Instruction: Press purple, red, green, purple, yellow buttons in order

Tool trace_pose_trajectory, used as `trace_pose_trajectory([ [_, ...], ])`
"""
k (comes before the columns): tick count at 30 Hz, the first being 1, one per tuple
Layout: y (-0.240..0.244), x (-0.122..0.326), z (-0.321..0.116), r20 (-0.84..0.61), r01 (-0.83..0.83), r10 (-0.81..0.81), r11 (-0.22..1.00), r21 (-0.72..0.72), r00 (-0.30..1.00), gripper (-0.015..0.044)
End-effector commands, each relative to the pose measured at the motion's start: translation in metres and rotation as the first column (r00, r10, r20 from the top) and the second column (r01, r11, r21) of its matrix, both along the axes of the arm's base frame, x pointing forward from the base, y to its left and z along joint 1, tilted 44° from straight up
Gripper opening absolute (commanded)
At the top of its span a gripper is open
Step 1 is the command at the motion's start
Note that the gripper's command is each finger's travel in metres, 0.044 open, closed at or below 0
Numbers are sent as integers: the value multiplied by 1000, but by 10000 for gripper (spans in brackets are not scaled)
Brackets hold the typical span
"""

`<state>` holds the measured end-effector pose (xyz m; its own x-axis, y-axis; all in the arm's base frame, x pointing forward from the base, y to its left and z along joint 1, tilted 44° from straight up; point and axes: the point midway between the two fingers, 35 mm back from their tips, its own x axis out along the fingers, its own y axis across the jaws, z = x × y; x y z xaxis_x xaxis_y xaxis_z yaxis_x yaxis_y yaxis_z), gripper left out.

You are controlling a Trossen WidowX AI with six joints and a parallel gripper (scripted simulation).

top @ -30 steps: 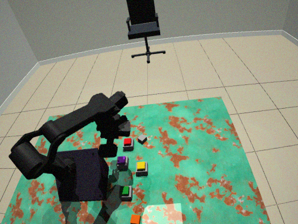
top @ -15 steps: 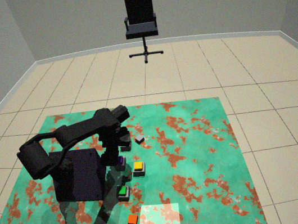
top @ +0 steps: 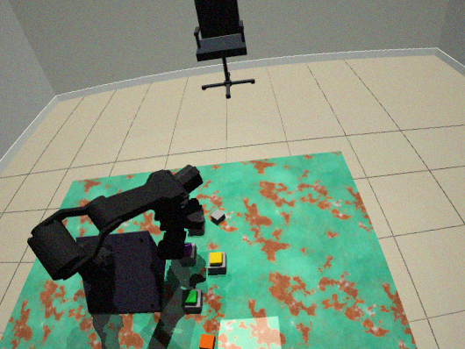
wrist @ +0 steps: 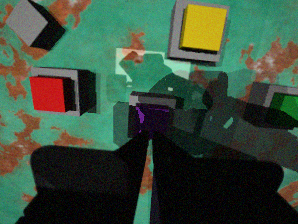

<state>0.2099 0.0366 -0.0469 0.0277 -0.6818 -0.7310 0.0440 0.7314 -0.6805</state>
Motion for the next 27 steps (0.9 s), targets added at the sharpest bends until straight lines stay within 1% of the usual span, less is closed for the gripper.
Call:
trace_pose_trajectory([
  [1, -4, 0, -4, -2, -4, 4, 1000, -5, 1000, 20],
  [17, -22, 0, -22, -2, -4, 4, 1000, -6, 1000, 20],
  [27, -23, 0, -23, -2, -4, 4, 1000, -6, 1000, 20],
])
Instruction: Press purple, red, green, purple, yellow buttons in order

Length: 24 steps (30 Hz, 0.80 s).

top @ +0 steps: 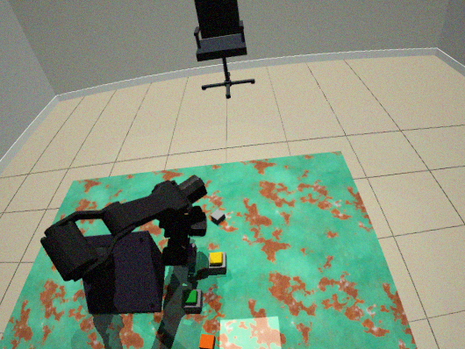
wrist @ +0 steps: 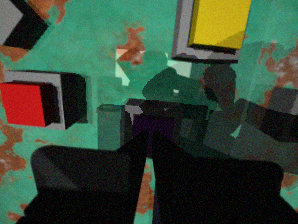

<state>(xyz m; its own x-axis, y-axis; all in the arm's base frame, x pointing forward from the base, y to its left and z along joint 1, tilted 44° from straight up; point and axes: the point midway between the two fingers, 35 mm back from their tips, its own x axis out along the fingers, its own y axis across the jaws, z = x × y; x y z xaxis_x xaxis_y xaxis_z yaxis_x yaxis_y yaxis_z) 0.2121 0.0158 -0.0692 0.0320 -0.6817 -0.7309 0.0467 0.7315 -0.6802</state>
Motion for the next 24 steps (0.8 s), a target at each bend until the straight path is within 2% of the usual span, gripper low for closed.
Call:
trace_pose_trajectory([
  [1, -2, -2, 0, -7, -3, 3, 1000, -6, 1000, 20],
  [14, -2, -2, 0, -7, -3, 3, 1000, -6, 1000, 20],
  [18, 19, -2, 21, -7, -3, 3, 1000, -4, 1000, 20],
  [24, 28, -2, 30, -7, -6, 6, 1000, -3, 1000, 20],
])
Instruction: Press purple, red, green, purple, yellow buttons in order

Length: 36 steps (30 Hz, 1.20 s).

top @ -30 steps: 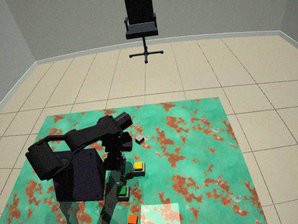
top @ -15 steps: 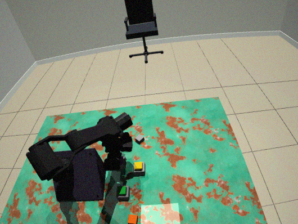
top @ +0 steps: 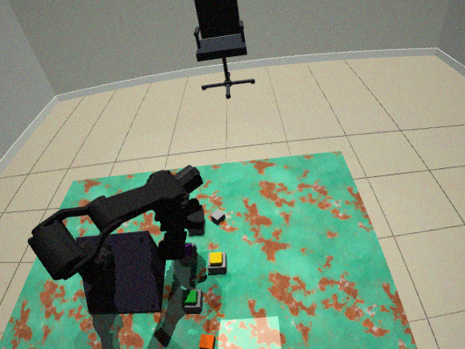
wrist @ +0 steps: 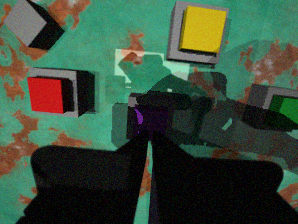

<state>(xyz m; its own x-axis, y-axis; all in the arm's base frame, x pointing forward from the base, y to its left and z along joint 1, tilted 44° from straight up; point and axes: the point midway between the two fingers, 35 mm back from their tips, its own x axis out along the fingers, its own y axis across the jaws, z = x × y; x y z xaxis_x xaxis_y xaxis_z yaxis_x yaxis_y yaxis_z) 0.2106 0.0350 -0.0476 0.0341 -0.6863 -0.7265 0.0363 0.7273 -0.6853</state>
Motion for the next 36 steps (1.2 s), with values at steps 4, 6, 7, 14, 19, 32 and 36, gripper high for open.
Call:
trace_pose_trajectory([
  [4, 43, -2, 44, -3, 6, -6, 1000, 5, 1000, 20],
  [6, 44, -3, 46, -3, 6, -6, 1000, 4, 1000, 20],
  [7, 44, -3, 46, -3, 6, -6, 1000, 4, 1000, 20],
  [14, 78, 11, 21, -2, 4, -4, 1000, 9, 1000, 20],
  [19, 117, 21, -18, 0, 6, -6, 1000, 12, 1000, 20],
  [32, 76, 23, -65, 2, 6, -6, 1000, 9, 1000, 20],
  [36, 75, 24, -66, 2, 6, -6, 1000, 9, 1000, 20],
])
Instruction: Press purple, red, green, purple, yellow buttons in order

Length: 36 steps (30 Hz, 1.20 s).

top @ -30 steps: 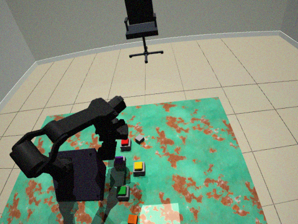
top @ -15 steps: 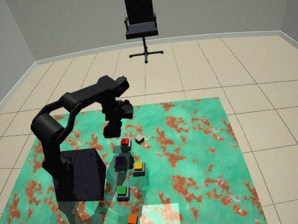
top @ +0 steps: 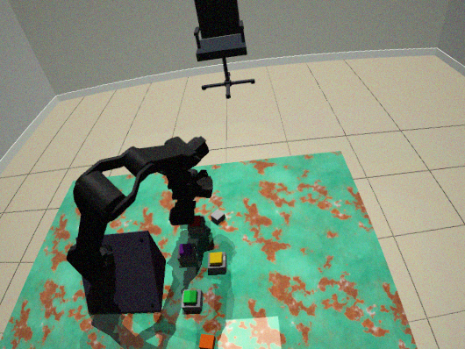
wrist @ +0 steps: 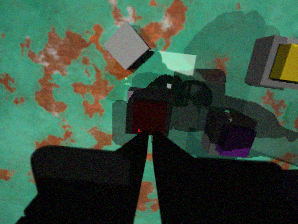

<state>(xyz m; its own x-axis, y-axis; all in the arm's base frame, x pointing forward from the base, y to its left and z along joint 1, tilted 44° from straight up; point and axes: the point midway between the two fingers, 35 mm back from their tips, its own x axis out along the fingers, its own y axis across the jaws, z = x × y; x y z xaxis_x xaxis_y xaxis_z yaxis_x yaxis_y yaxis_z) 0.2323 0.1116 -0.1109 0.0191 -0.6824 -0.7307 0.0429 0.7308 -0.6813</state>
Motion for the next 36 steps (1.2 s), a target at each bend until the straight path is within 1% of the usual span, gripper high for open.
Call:
trace_pose_trajectory([
  [1, -3, 2, -4, 8, -9, 9, 1000, 3, 1000, 20],
  [20, -24, 3, -25, 9, -9, 9, 1000, 2, 1000, 20],
  [36, -24, 3, -26, 9, -9, 9, 1000, 2, 1000, 20],
])
